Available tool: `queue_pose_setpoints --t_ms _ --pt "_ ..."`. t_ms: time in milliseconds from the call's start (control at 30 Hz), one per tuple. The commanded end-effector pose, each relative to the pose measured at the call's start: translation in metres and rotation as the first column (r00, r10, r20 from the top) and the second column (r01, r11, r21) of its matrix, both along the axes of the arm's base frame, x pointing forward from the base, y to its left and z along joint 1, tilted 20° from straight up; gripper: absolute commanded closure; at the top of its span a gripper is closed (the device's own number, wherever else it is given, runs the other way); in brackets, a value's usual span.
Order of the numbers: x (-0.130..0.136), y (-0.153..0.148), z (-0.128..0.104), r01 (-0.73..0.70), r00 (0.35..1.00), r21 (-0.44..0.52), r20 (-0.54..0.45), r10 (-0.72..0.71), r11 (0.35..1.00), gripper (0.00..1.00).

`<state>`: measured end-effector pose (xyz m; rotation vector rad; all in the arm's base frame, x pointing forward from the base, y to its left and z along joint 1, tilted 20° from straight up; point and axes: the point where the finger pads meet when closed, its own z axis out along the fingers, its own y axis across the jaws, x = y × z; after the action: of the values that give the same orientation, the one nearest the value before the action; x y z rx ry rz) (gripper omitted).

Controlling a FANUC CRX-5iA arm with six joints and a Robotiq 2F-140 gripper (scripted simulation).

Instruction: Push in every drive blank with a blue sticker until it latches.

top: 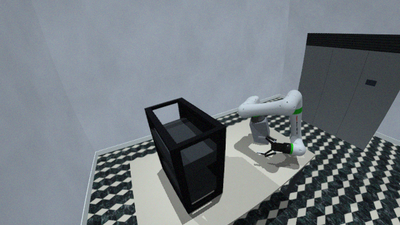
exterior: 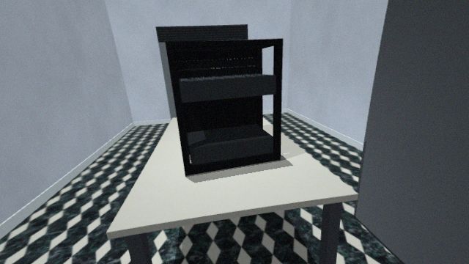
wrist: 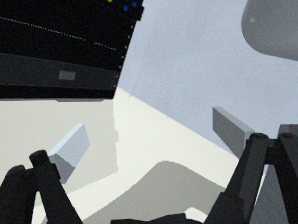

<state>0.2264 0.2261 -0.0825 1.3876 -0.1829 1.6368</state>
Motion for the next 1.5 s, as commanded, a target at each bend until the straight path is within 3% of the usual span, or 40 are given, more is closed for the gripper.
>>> queue_pose_setpoints --t_ms 0,700,1467 --pt "-0.001 0.004 -0.003 -0.004 1.000 0.017 -0.001 0.004 1.000 0.00" --pt "-0.012 0.036 -0.020 -0.029 0.999 0.140 -0.011 0.031 0.990 0.00" --pt "-0.036 0.101 -0.043 -0.063 0.997 0.361 -0.022 0.076 0.930 0.00"
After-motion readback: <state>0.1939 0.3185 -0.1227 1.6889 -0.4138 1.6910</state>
